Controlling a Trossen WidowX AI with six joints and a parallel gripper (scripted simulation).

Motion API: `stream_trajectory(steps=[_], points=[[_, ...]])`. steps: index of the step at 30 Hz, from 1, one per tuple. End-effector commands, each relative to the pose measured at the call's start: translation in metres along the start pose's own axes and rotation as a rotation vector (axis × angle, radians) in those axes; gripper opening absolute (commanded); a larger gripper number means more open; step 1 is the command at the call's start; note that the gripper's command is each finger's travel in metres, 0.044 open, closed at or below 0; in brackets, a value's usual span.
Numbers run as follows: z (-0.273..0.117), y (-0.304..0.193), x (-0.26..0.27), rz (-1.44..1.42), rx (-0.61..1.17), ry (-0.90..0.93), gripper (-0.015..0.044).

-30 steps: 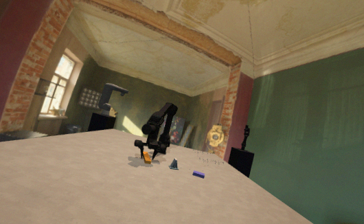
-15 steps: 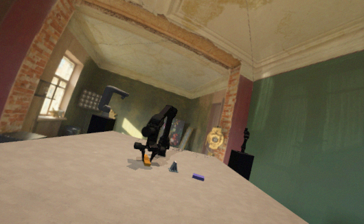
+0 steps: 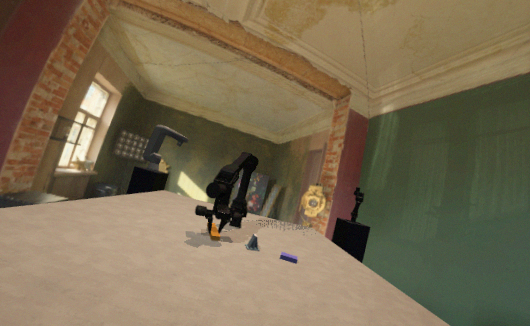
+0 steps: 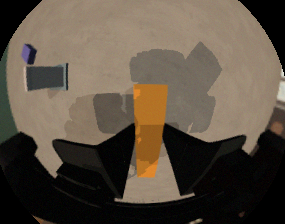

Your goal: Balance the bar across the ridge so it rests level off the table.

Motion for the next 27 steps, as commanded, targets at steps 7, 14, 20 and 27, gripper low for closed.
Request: stream_trajectory(steps=[7, 14, 20, 27], points=[[-0.027, 0.003, -0.003, 0.002, -0.007, -0.009, 0.0000], [-0.045, 0.004, -0.004, 0.002, -0.006, -0.010, 0.0000], [-0.060, 0.003, -0.003, 0.003, -0.006, -0.010, 0.0000], [-0.079, 0.002, -0.002, 0.004, -0.005, -0.011, 0.0000]])
Point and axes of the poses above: the point midway between the two fingers, 35 mm back from their tips, its own z axis out along the fingers, its own x axis across the jaws, y = z × x, the point moved 2 cm from there along -z, back along the fingers, and after that the axes turned 7 degrees about -z, right-handed, at the moved point
